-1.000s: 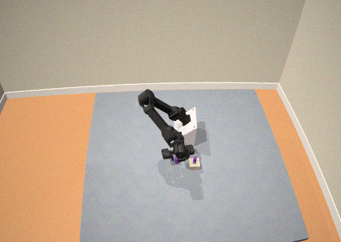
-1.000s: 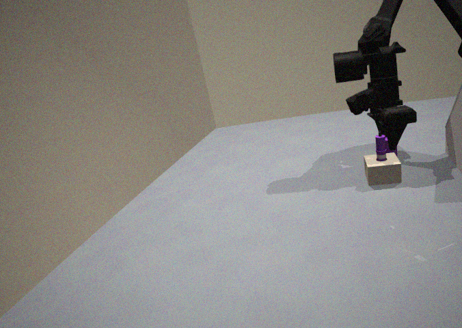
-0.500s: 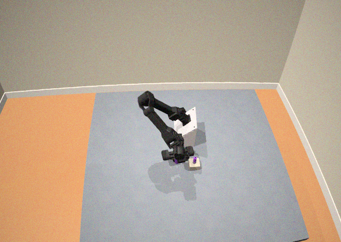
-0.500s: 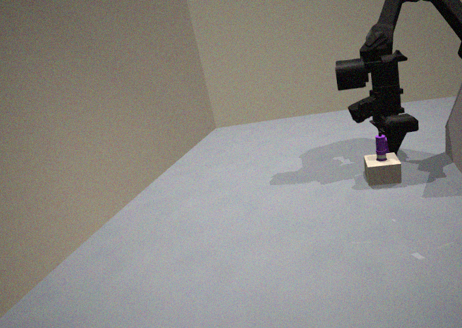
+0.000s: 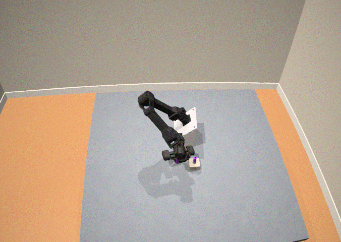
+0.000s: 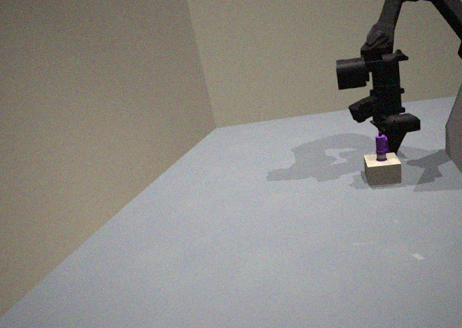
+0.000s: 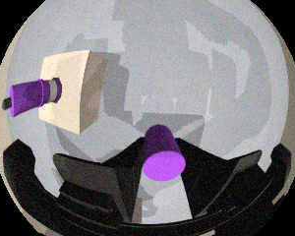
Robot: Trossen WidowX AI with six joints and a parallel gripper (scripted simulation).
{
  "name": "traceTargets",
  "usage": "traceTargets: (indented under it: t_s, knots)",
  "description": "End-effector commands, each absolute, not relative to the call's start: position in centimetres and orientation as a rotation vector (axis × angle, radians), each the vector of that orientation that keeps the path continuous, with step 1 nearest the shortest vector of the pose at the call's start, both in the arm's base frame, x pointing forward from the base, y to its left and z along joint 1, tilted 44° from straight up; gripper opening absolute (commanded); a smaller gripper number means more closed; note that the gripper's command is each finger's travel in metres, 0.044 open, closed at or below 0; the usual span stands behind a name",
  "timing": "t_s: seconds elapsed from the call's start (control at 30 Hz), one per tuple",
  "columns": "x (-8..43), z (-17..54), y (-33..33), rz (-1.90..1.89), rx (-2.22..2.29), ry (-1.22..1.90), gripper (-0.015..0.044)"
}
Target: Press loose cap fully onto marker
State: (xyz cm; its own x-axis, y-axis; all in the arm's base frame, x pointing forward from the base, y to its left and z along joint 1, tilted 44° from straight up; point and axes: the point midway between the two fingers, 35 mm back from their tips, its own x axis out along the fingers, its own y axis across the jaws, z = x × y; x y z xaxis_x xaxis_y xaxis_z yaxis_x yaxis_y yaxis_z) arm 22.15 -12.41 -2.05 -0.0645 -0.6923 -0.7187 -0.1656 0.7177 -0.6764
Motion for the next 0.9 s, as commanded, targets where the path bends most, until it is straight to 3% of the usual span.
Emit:
traceTargets:
  t_s: [0.0,0.87]
  knots:
    - [22.4,-1.7,-12.0,-0.486,-0.725,1.602,0.0]
    - [22.6,2.1,-8.6,-0.522,-0.686,1.607,0.0]
